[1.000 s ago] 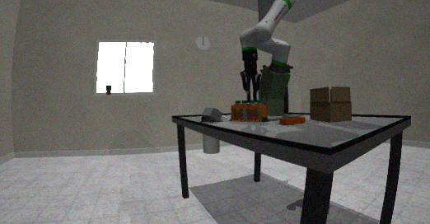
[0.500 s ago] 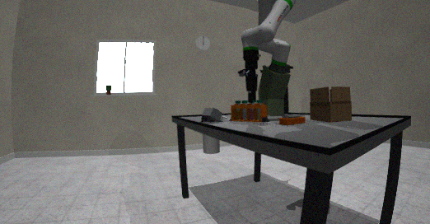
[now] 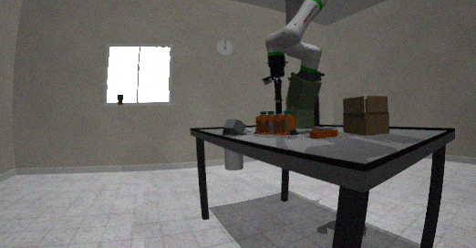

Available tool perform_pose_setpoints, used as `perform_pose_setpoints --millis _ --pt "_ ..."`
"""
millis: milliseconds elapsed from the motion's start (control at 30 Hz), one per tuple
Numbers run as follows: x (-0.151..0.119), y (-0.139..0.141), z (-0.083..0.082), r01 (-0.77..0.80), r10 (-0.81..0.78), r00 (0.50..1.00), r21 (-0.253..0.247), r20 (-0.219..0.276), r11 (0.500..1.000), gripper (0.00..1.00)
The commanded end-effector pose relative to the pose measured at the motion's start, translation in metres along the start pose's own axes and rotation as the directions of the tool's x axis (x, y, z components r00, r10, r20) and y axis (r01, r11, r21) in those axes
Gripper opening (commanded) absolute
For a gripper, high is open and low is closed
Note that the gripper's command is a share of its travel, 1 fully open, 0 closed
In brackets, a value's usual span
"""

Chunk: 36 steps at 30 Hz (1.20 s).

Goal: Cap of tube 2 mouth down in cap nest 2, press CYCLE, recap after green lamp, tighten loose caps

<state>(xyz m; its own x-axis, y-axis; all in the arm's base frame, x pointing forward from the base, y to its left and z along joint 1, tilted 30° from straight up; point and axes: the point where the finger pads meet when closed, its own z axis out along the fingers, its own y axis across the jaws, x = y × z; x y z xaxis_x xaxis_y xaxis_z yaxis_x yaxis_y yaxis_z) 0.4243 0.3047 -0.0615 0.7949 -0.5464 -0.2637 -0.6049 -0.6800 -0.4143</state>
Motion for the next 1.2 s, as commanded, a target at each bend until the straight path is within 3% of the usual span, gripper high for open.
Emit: perform_pose_setpoints --millis 0,300,433,567,633,700,800,1000,1167 --pt "0.0004 -0.0003 -0.0005 0.001 -0.001 1.0 0.002 0.002 1.0 0.41" --pt "0.0004 -0.0003 -0.0004 0.001 -0.001 1.0 0.002 0.002 1.0 0.41" --pt "0.0005 -0.0002 -0.0004 -0.293 0.293 0.956 0.001 0.002 0.956 0.41" --pt "0.0005 -0.0002 -0.0004 -0.444 0.444 0.896 0.001 0.003 0.896 0.41" --pt "0.0005 -0.0002 -0.0004 -0.444 0.444 0.896 0.001 0.003 0.896 0.41" --pt "0.0005 -0.0002 -0.0004 -0.603 0.603 0.798 0.0 0.003 0.798 0.41" --pt "0.0005 -0.0002 -0.0004 -0.698 0.698 0.716 0.001 0.005 0.716 0.41" --pt "0.0006 0.0 -0.0004 -0.865 0.865 0.501 -0.001 0.003 0.501 0.41" --pt "0.0007 0.0 -0.0005 -0.865 0.865 0.501 -0.001 0.002 0.501 0.41"
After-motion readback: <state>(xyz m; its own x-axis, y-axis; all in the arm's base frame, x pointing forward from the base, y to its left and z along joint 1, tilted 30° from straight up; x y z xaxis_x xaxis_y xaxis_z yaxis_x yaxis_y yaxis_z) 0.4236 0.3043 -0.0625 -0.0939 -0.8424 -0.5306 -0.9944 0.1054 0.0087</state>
